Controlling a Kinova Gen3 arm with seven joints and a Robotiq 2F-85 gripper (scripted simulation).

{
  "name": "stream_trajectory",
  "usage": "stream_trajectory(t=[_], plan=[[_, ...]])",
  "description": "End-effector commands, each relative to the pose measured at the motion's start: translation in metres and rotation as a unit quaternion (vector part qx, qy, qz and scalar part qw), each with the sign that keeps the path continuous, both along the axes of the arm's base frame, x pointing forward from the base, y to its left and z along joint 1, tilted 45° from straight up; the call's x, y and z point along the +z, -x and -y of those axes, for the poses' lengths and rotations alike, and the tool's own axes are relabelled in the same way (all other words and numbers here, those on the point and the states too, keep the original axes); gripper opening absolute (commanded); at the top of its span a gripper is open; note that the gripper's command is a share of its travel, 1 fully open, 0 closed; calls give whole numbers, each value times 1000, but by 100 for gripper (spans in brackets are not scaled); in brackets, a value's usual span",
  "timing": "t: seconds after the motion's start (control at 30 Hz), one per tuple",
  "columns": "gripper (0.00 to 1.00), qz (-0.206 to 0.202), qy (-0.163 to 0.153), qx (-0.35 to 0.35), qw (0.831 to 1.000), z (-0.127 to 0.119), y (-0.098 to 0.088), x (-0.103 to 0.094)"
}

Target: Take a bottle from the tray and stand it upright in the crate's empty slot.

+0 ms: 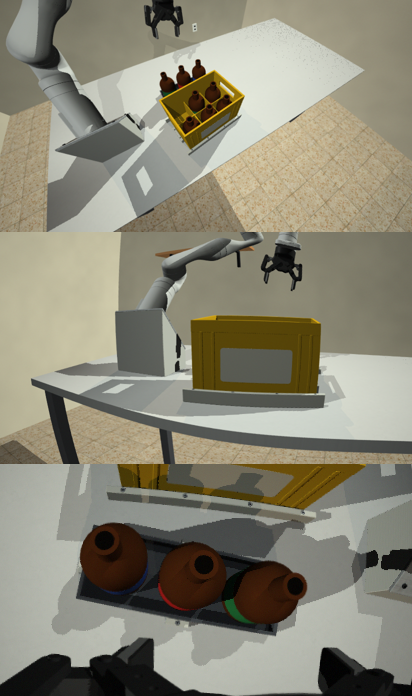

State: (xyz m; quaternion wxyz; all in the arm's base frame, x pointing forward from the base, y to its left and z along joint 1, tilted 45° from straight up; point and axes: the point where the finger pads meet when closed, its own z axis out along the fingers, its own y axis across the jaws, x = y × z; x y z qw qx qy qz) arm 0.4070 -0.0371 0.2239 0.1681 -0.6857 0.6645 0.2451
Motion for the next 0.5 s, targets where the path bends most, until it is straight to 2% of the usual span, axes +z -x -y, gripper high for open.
stream_trajectory(t=[0.0, 0.3, 0.33, 0.47], plan=[[100, -11, -5, -15, 1000, 6, -1, -5], [100, -11, -5, -15, 1000, 6, -1, -5], [100, -21, -10, -36, 999, 17, -5, -17], [100, -21, -10, -36, 999, 17, -5, -17]])
